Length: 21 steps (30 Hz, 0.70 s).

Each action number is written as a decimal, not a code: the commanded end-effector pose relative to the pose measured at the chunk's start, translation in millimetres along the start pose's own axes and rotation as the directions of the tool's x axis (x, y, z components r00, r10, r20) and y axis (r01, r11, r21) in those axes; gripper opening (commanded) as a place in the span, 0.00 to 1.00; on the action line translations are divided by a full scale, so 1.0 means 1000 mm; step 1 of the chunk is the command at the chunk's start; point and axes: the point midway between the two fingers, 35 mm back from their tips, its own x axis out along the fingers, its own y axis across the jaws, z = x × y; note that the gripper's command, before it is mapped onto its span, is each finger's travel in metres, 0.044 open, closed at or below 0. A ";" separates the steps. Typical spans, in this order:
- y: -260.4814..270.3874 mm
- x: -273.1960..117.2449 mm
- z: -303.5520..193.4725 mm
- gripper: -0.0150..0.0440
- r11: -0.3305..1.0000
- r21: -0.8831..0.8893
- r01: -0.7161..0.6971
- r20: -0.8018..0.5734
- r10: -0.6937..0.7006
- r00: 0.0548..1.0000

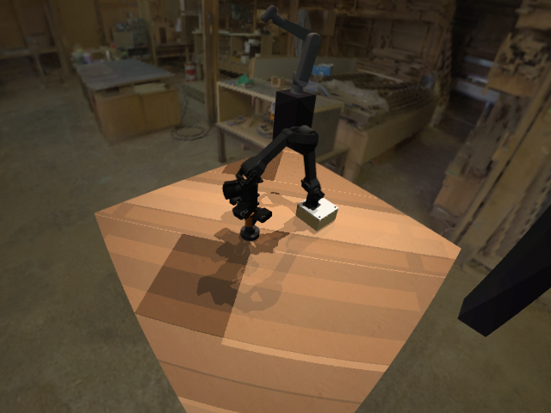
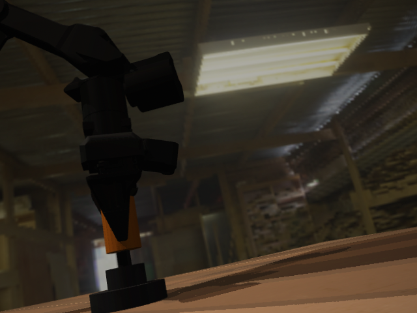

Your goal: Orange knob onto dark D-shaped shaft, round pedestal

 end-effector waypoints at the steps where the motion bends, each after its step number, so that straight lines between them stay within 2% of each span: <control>1: 0.001 0.001 -0.001 0.25 1.000 -0.007 -0.001 0.001 0.001 1.000; 17: 0.002 -0.005 -0.003 0.25 1.000 -0.007 -0.001 0.001 0.001 1.000; 21: 0.002 -0.005 -0.003 0.25 0.996 -0.093 -0.001 0.001 0.001 1.000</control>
